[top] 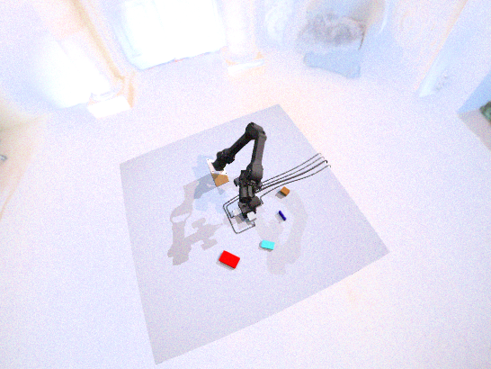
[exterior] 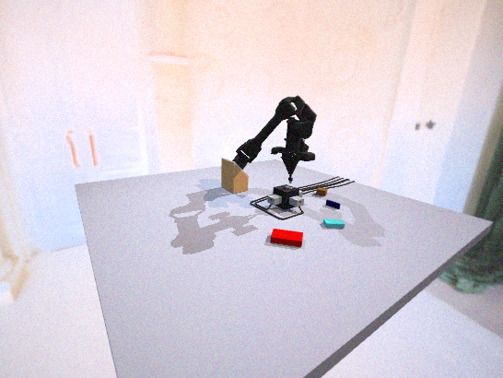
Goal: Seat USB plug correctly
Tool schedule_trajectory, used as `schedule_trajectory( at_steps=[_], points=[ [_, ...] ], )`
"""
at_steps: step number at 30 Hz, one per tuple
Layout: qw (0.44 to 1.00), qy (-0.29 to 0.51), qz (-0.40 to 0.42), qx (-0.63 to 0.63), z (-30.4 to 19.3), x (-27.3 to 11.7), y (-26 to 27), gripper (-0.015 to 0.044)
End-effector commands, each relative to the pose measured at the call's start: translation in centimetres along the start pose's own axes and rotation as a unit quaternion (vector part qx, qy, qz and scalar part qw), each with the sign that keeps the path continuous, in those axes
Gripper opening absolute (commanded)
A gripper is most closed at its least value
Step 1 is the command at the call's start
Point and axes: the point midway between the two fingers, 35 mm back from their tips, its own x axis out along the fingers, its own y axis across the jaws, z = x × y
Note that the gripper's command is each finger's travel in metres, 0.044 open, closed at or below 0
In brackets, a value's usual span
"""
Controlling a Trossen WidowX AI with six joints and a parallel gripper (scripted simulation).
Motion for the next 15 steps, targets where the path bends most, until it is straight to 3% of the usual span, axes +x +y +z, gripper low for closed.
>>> schedule_trajectory(
  at_steps=[1, 15],
  points=[
    [1.0, 0.002, 0.0, -0.003, -0.01, -0.3, -0.05, 0.0],
    [0.994, 0.0, 0.0, 0.11, 0.0, -0.21, 0.0, 0.0]
  ],
)
